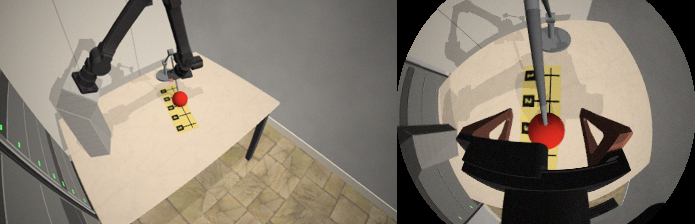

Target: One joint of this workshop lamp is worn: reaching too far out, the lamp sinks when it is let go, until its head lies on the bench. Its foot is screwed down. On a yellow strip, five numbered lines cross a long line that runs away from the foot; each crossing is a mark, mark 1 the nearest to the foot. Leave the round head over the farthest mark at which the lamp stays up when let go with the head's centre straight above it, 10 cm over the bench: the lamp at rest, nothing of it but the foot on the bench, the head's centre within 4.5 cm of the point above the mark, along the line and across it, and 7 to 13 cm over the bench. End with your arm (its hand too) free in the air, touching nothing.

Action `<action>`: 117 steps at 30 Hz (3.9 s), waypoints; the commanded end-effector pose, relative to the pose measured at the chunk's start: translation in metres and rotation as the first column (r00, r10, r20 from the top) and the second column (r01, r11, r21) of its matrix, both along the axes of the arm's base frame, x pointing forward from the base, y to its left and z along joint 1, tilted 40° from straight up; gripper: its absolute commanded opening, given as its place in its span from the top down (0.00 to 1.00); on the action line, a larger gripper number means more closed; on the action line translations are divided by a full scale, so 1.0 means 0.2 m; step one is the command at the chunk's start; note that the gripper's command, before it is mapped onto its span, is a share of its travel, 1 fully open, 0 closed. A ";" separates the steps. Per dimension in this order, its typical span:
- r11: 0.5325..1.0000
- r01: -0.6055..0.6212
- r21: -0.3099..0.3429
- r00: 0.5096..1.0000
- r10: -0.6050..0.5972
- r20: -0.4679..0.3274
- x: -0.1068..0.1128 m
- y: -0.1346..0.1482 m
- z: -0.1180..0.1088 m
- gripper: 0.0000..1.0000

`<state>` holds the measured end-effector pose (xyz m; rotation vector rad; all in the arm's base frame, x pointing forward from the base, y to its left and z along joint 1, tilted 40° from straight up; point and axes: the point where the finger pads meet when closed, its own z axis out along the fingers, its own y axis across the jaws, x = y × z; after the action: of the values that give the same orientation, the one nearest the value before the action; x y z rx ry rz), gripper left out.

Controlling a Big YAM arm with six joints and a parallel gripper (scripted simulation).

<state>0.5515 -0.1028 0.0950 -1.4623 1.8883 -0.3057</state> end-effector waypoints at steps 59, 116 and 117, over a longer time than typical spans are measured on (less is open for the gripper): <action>1.000 -0.002 -0.002 1.000 0.002 0.008 -0.21 -0.06 0.22 0.00; 0.998 0.034 0.046 0.996 -0.030 -0.084 -0.47 -0.11 0.33 0.00; 0.998 0.034 0.046 0.996 -0.030 -0.084 -0.47 -0.11 0.33 0.00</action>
<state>0.4570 -0.1244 0.1579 -1.4338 1.9804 -0.2097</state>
